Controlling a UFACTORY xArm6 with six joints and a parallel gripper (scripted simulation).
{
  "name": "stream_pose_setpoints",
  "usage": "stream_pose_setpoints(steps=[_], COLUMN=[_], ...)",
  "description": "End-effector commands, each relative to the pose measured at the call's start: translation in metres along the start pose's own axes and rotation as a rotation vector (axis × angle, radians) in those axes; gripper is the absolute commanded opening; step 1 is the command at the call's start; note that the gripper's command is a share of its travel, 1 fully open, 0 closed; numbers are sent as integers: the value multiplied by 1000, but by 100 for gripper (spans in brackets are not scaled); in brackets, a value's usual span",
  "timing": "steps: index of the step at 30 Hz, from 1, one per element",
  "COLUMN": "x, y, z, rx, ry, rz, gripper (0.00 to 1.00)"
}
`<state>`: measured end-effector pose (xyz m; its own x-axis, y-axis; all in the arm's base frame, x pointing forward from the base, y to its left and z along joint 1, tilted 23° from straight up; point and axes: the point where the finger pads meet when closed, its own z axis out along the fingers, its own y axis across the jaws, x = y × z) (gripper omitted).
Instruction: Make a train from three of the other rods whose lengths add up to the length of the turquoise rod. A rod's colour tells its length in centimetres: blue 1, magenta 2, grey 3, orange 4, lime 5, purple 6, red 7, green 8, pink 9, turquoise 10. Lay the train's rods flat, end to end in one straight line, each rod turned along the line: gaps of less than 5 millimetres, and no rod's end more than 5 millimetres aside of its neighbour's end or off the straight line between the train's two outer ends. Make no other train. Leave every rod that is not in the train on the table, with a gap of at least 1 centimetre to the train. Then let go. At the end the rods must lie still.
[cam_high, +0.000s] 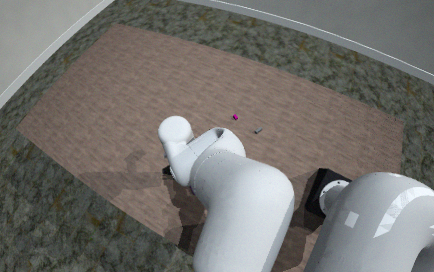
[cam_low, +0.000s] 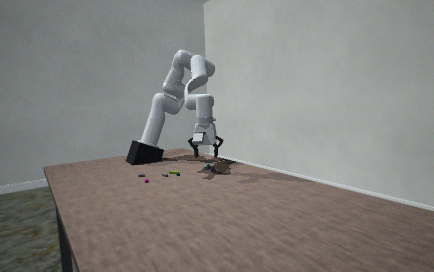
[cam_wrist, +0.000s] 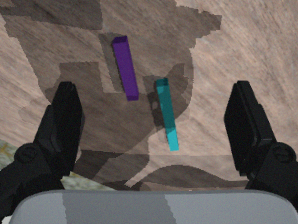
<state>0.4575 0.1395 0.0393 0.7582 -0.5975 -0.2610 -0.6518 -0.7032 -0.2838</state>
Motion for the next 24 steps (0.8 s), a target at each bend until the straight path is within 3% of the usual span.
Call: stream_pose_setpoints(steps=[1,17,24], x=[1,2,13], y=[-1,0,16], z=[-1,-1,-2], rx=[3,3,1], ry=[3,3,6], rz=[-1,19,218], gripper=[100,100,100])
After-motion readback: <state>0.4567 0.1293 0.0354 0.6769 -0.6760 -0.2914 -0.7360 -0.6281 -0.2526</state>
